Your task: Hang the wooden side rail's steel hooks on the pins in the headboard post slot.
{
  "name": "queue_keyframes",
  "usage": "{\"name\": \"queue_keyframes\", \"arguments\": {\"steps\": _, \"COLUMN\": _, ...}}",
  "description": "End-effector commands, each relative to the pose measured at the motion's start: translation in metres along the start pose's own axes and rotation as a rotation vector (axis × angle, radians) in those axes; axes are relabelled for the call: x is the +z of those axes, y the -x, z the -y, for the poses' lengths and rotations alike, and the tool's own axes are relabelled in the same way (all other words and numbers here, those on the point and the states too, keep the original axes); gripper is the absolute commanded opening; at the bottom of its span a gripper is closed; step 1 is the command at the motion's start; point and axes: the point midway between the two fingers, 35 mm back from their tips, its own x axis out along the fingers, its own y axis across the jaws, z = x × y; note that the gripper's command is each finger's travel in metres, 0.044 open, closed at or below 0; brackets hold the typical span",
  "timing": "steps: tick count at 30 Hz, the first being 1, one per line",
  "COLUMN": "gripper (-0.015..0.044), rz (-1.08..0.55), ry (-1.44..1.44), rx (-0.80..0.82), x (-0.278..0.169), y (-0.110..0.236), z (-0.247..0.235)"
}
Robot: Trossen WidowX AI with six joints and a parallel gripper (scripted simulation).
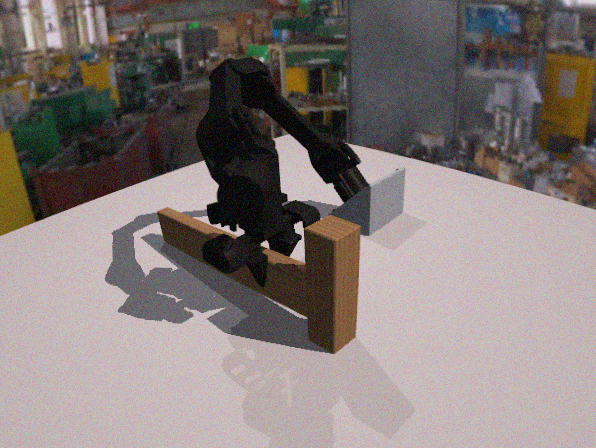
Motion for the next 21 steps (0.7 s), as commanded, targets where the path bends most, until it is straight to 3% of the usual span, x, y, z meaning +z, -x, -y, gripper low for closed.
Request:
{"name": "queue_keyframes", "arguments": {"steps": 1, "gripper": 0.0000, "rz": -0.004, "ry": 0.001, "rx": 0.008, "x": -0.0037, "y": 0.0022, "z": 0.0002}}
{"name": "queue_keyframes", "arguments": {"steps": 21, "gripper": 0.0000, "rz": -0.004, "ry": 0.001, "rx": 0.008, "x": -0.0052, "y": 0.0035, "z": -0.0014}}
